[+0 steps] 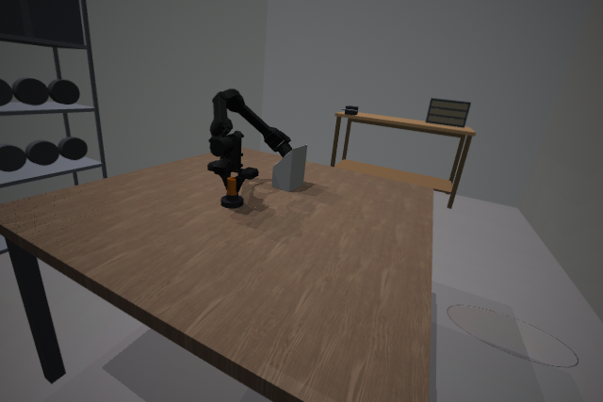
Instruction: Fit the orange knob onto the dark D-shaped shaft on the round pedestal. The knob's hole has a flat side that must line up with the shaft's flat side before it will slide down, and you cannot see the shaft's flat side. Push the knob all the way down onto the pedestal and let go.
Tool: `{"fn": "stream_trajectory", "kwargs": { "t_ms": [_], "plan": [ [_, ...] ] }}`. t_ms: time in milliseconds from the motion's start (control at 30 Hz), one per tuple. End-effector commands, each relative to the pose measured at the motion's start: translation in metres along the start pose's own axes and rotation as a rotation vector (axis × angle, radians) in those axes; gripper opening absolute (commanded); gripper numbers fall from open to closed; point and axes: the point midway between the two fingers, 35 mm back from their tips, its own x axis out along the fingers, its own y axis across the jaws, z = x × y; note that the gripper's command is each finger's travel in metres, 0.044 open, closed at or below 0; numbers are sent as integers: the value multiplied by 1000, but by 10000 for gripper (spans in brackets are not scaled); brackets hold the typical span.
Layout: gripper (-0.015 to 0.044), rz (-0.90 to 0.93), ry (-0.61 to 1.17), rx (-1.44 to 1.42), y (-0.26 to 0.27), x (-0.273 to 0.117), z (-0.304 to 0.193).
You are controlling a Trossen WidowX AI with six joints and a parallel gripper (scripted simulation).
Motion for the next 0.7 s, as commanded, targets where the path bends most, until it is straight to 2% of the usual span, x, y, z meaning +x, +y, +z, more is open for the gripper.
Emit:
{"fn": "stream_trajectory", "kwargs": {
  "t_ms": [0,233,533,667],
  "plan": [
    [262,0,0,-3,0,0,0],
    [440,0,0,-3,0,0,0],
    [440,1,0,-3,0,-3,1],
    [440,6,-2,-2,2,-67,4]
  ]
}}
